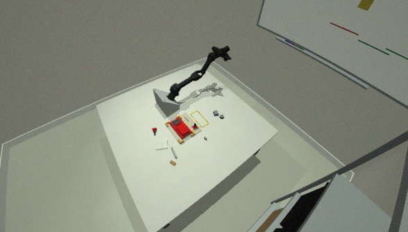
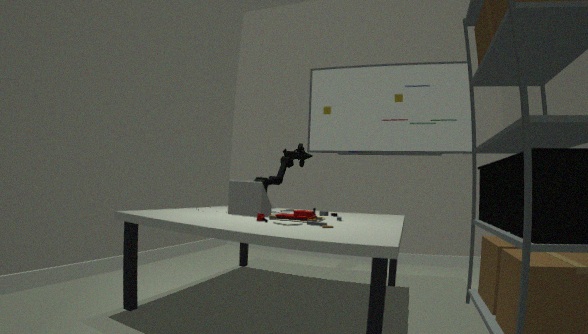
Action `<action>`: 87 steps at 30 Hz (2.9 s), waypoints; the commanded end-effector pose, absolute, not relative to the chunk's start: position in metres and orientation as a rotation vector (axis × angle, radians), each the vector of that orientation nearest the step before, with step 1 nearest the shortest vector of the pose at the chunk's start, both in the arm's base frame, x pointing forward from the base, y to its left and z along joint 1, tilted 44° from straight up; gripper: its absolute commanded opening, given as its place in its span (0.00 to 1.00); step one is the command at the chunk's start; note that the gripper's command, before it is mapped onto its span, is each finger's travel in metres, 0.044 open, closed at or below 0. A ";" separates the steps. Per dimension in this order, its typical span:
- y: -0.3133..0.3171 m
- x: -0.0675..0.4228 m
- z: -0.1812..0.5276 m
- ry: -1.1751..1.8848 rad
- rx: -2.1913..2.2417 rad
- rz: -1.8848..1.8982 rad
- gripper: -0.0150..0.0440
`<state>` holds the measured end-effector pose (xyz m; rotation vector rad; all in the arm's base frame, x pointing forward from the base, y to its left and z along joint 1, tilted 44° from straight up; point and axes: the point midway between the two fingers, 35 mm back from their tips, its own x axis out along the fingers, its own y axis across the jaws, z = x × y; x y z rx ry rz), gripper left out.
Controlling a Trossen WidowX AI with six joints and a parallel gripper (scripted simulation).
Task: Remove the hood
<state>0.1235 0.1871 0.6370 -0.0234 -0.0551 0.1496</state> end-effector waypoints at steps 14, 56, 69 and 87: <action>0.053 0.139 0.667 -0.140 0.174 0.216 0.88; -0.235 0.366 0.393 0.272 0.582 0.056 1.00; -0.209 0.410 0.220 0.688 0.615 0.138 1.00; -0.101 0.358 0.014 1.336 0.549 0.500 1.00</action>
